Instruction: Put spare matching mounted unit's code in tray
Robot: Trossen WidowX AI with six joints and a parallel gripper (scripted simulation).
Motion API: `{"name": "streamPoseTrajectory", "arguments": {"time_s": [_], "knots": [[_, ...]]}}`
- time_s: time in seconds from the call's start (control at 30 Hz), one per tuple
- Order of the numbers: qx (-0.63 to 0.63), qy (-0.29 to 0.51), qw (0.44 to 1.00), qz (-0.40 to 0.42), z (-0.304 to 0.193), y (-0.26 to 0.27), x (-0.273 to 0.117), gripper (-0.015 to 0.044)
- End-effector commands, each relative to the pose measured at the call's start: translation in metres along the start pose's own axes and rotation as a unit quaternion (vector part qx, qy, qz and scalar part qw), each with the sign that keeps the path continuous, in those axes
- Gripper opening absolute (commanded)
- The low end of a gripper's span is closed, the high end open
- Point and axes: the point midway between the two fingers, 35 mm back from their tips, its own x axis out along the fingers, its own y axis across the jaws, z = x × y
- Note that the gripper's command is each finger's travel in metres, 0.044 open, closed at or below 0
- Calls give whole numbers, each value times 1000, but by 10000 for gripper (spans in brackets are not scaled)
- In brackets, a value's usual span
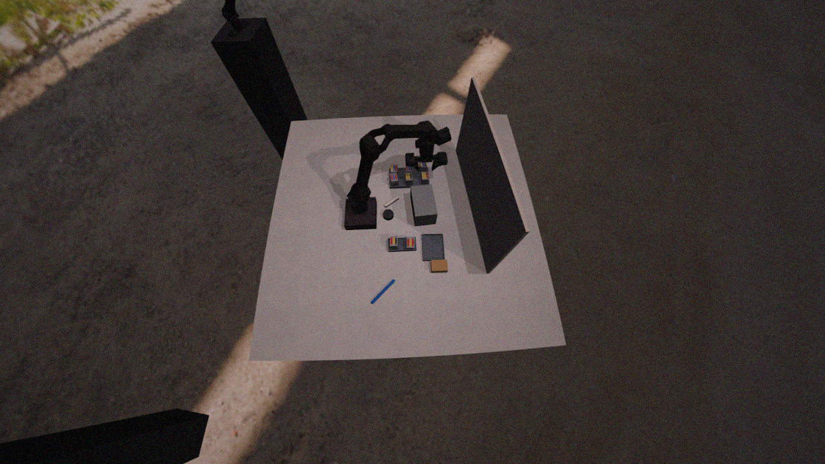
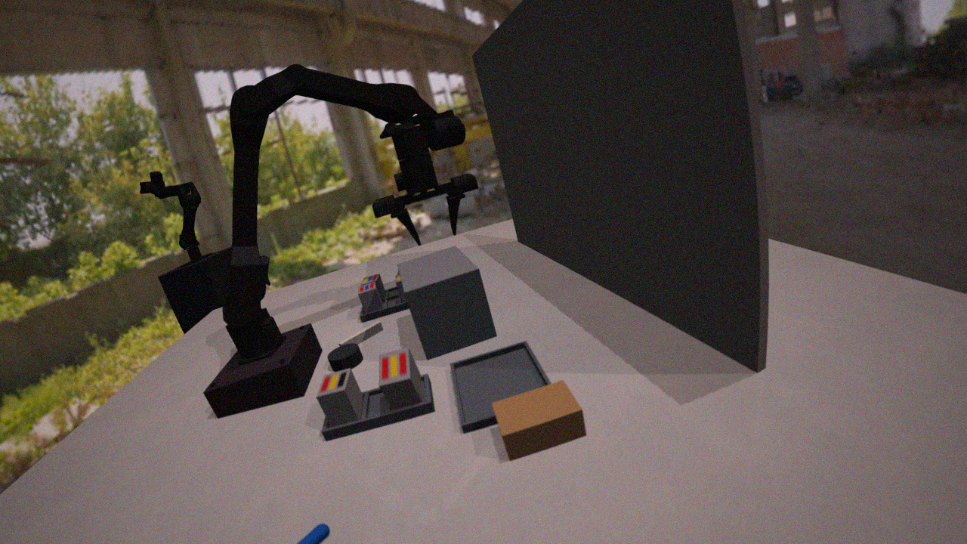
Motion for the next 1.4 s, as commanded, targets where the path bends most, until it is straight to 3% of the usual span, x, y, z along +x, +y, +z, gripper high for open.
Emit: {"name": "streamPoseTrajectory", "arguments": {"time_s": [0.0, 1.37], "knots": [[0, -3, 1000, 1, 1, 1, 5, 300], [0, -3, 1000, 1, 4, -2, 65, 300]]}}
